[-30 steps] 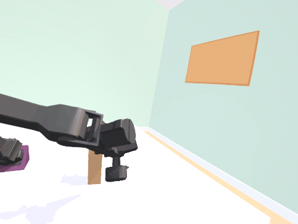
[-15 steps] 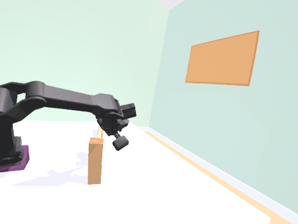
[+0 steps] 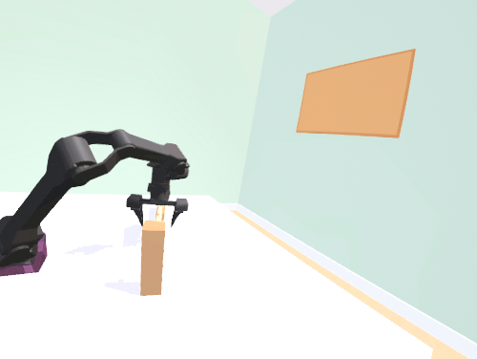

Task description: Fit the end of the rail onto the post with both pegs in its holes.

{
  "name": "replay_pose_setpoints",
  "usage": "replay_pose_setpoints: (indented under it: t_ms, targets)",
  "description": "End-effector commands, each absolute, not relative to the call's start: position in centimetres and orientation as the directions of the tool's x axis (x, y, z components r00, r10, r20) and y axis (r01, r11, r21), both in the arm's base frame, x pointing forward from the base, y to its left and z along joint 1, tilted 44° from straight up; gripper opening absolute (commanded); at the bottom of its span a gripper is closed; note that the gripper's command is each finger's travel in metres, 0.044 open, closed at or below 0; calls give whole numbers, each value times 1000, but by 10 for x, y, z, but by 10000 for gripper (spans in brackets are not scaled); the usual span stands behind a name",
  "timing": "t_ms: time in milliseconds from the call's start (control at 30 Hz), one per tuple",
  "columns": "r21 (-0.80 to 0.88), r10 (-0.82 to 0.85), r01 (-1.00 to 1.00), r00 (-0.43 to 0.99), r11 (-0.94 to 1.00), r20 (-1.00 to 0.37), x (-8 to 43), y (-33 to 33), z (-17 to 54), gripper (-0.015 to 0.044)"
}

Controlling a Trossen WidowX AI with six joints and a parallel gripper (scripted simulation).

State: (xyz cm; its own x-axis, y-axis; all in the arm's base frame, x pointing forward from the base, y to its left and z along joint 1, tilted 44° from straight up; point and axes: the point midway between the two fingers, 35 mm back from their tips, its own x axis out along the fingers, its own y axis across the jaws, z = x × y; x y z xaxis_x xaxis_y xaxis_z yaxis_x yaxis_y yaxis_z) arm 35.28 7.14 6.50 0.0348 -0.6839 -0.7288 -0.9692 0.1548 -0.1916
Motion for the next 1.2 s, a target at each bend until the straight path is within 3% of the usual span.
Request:
replay_pose_setpoints:
  t_ms: [0, 1167]
  targets:
    - [-188, -690, -971, 35, 148, -723, 355, 68, 65, 440]
    - [-189, -691, -971, 35, 147, -722, 357, 28, 24, 440]
